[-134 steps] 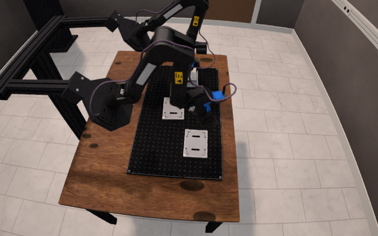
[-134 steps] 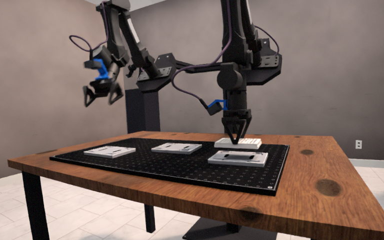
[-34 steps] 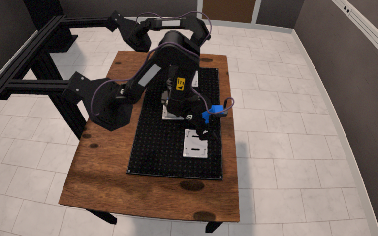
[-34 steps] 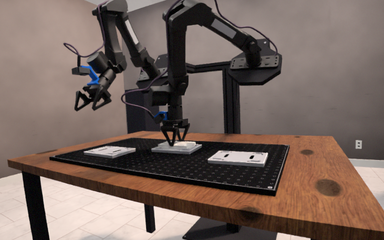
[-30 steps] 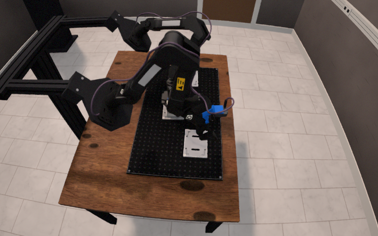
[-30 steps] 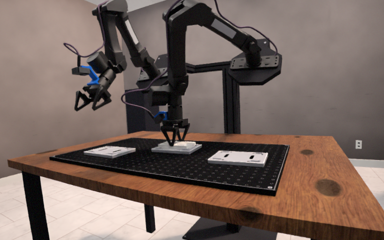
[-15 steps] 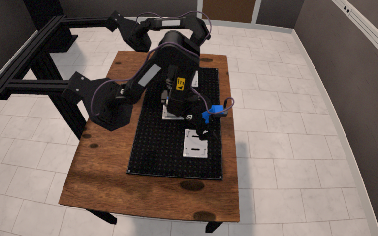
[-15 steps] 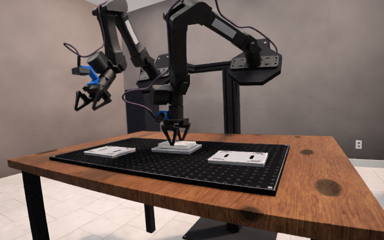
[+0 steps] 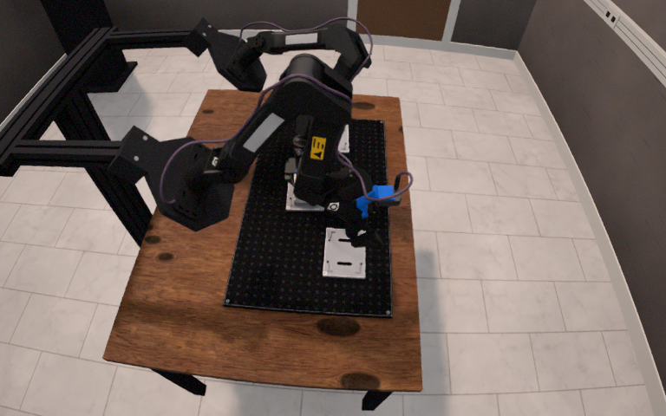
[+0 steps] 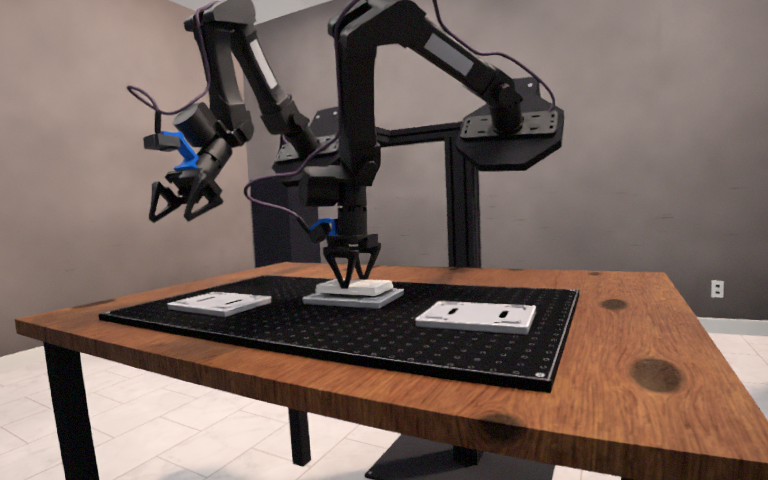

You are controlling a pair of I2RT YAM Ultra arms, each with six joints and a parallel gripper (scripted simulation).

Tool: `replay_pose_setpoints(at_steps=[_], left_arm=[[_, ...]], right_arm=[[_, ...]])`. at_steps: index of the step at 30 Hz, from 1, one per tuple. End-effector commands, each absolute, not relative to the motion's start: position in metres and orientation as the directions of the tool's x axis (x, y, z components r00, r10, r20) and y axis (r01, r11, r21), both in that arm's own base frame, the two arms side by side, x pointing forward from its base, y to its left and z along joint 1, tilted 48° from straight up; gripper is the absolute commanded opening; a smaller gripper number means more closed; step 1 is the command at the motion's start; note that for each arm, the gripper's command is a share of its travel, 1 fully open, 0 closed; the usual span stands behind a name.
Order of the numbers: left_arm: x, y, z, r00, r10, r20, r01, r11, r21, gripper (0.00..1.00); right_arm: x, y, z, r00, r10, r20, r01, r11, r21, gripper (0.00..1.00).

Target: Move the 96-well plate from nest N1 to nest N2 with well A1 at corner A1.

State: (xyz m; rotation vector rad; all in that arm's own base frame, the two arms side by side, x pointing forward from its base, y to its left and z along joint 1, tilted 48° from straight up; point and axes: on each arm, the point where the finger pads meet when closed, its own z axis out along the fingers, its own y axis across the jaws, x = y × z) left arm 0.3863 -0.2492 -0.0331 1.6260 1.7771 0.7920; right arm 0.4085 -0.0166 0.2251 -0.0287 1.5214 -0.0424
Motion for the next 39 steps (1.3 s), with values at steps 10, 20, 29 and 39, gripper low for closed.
replay_pose_setpoints(at_steps=[10,20,29,39], left_arm=[[0.375,-0.252,-0.03,-0.064,0.998,-0.019,0.652,0.056,0.756,0.78],[0.378,-0.264,-0.019,-0.055,0.998,-0.041,0.64,0.067,0.765,0.78],[0.378,-0.264,-0.019,-0.054,0.998,-0.04,0.641,0.065,0.765,0.78],[0.381,-0.259,-0.03,-0.052,0.998,-0.019,0.654,0.049,0.755,0.78]], right_arm=[[0.407,-0.022,0.22,0.044,-0.041,-0.998,0.024,0.999,-0.04,1.0],[0.407,-0.022,0.22,0.044,-0.041,-0.998,0.024,0.999,-0.04,1.0],[0.407,-0.022,0.22,0.044,-0.041,-0.998,0.024,0.999,-0.04,1.0],[0.407,-0.022,0.22,0.044,-0.041,-0.998,0.024,0.999,-0.04,1.0]])
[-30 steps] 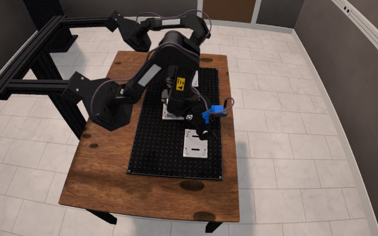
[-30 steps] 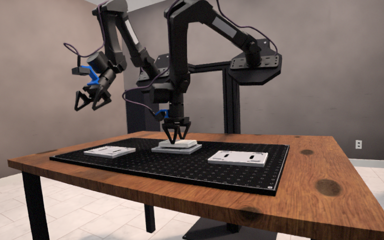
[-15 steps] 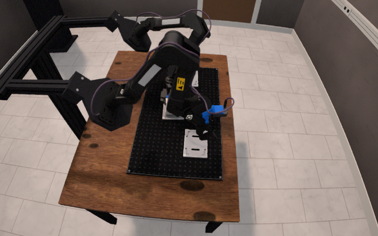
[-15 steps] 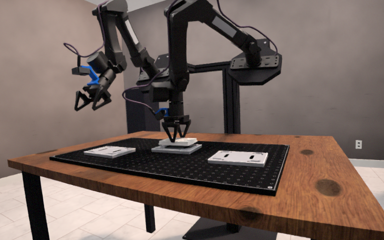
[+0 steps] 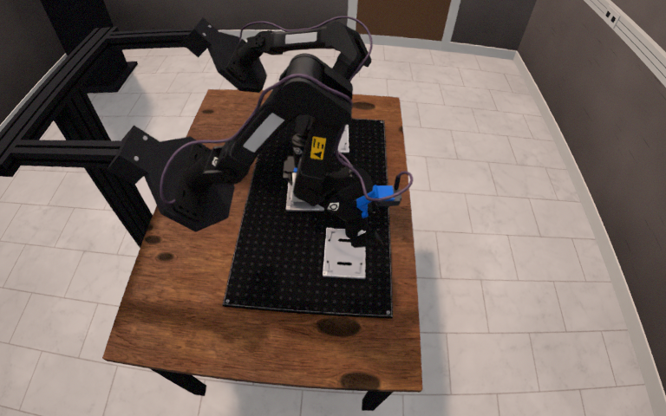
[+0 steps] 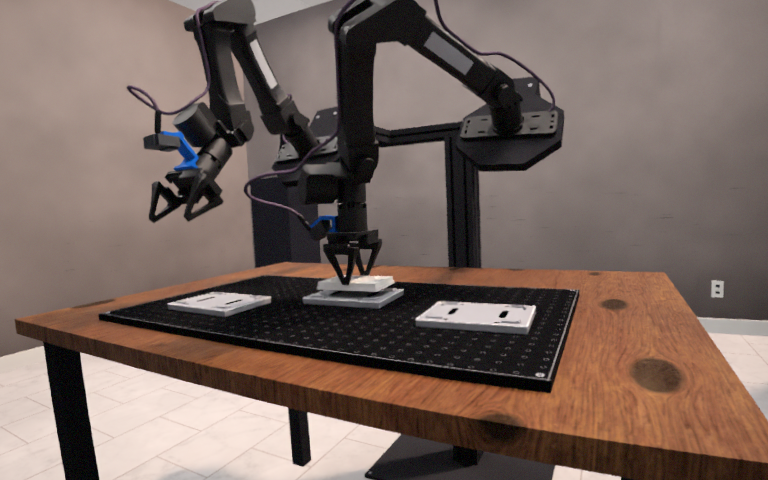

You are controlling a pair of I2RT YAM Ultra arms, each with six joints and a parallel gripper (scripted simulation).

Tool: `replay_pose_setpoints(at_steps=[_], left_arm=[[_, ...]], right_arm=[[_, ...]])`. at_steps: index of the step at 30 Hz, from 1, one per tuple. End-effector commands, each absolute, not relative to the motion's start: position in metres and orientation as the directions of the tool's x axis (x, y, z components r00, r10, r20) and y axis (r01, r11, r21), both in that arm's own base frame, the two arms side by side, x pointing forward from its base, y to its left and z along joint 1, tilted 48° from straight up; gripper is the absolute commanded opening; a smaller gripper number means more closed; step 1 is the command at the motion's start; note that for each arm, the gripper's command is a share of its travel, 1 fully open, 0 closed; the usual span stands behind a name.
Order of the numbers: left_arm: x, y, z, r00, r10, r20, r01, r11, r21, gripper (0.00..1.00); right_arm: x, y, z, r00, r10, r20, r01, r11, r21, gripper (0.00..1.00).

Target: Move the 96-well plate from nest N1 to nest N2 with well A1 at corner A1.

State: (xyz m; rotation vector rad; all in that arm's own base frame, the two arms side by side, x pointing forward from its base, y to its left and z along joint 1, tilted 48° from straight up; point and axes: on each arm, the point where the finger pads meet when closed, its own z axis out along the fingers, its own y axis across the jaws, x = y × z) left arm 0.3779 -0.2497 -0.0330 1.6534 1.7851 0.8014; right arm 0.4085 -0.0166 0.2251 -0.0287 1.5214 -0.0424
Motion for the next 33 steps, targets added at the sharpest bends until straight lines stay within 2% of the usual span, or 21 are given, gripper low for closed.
replay_pose_setpoints(at_steps=[1,18,33], left_arm=[[0.382,-0.259,-0.031,-0.051,0.999,-0.02,0.654,0.048,0.755,0.78],[0.4,-0.255,-0.056,-0.058,0.998,0.017,0.678,0.027,0.734,0.78],[0.39,-0.253,-0.037,-0.061,0.998,0.031,0.683,0.02,0.731,0.78]], right_arm=[[0.407,-0.022,0.22,0.044,-0.041,-0.998,0.024,0.999,-0.04,1.0],[0.407,-0.022,0.22,0.044,-0.041,-0.998,0.024,0.999,-0.04,1.0],[0.407,-0.022,0.22,0.044,-0.041,-0.998,0.024,0.999,-0.04,1.0]])
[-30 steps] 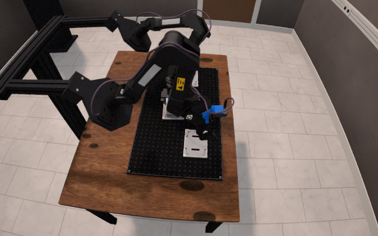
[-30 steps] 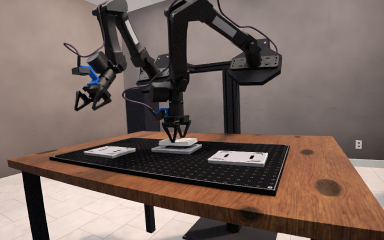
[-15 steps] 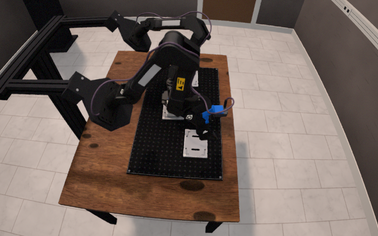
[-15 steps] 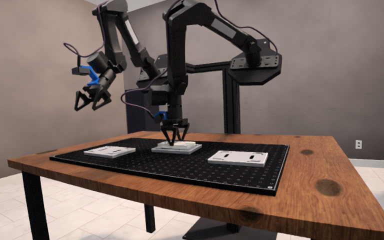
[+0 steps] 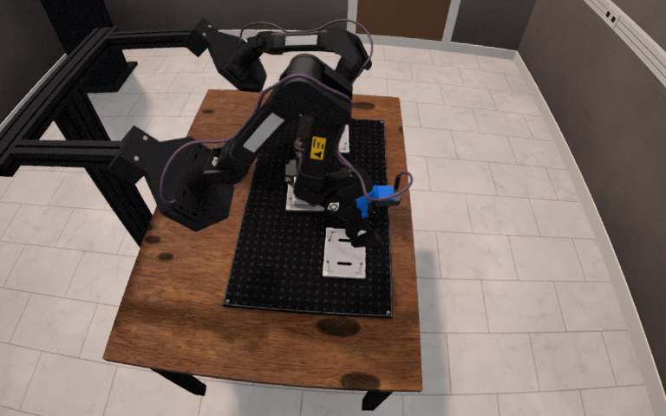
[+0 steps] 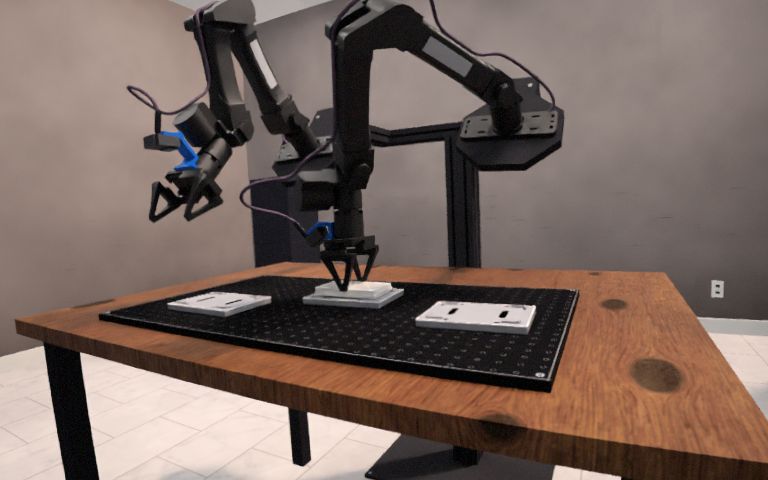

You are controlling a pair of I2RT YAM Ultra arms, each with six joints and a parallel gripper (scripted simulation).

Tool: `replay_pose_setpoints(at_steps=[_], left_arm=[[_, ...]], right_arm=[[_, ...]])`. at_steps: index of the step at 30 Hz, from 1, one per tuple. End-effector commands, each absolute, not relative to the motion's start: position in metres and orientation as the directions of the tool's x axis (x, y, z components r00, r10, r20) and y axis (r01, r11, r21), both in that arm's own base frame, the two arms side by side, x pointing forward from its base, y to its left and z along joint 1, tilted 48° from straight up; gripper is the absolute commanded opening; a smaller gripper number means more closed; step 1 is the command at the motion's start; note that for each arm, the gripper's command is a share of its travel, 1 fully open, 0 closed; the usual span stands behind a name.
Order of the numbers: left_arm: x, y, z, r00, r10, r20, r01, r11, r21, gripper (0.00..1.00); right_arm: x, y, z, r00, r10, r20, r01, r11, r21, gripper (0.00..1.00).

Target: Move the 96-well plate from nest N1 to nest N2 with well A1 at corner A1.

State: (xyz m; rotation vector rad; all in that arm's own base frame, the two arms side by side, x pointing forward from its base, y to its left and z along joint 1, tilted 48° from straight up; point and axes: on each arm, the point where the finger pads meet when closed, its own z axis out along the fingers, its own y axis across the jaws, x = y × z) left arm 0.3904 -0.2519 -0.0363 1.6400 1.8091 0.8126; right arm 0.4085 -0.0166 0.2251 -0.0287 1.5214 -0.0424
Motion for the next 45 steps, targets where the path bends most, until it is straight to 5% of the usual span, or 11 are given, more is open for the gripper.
replay_pose_setpoints(at_steps=[1,45], left_arm=[[0.39,-0.252,-0.037,-0.063,0.997,0.034,0.683,0.019,0.73,0.78],[0.389,-0.25,-0.036,-0.067,0.998,-0.007,0.657,0.049,0.752,0.78]], right_arm=[[0.407,-0.022,0.22,0.044,-0.041,-0.998,0.024,0.999,-0.04,1.0],[0.407,-0.022,0.22,0.044,-0.041,-0.998,0.024,0.999,-0.04,1.0]])
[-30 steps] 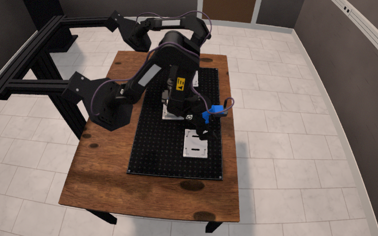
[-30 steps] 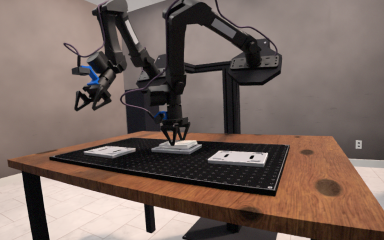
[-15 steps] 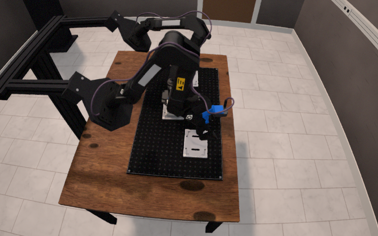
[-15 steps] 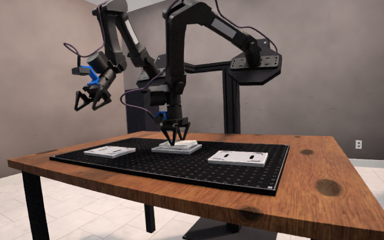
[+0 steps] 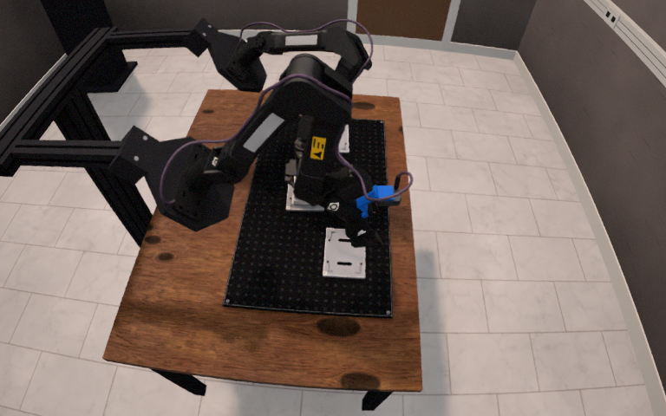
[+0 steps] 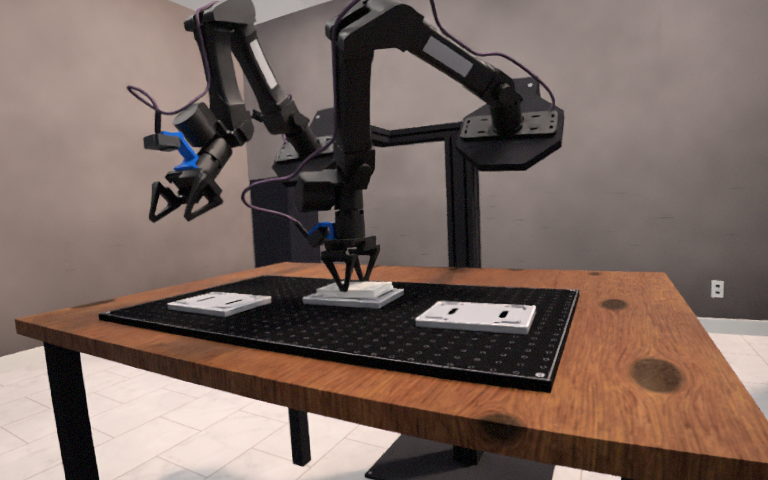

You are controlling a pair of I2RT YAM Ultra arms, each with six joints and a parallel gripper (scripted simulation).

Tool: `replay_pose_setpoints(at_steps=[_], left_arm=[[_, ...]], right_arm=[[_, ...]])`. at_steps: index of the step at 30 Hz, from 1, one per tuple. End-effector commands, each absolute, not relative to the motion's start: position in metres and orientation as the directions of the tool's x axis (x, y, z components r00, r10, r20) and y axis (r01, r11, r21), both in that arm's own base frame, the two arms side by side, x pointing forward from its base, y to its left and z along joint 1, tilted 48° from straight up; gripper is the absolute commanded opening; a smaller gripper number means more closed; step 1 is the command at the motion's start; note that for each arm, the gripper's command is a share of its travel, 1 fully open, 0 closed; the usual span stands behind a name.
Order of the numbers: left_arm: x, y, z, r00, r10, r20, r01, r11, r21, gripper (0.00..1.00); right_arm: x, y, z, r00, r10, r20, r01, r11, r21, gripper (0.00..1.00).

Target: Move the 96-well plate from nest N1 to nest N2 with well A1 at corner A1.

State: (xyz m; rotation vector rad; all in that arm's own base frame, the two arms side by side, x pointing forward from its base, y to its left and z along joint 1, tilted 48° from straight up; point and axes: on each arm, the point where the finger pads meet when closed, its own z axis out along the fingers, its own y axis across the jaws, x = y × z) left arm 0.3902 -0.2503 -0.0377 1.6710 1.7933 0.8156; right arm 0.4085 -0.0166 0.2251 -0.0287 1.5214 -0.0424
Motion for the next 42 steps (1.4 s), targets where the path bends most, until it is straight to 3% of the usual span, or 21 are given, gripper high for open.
replay_pose_setpoints(at_steps=[1,42], left_arm=[[0.389,-0.25,-0.036,-0.067,0.998,-0.007,0.657,0.049,0.752,0.78],[0.399,-0.26,-0.04,-0.044,0.998,-0.039,0.646,0.058,0.761,0.78]], right_arm=[[0.407,-0.022,0.22,0.044,-0.041,-0.998,0.024,0.999,-0.04,1.0],[0.407,-0.022,0.22,0.044,-0.041,-0.998,0.024,0.999,-0.04,1.0]])
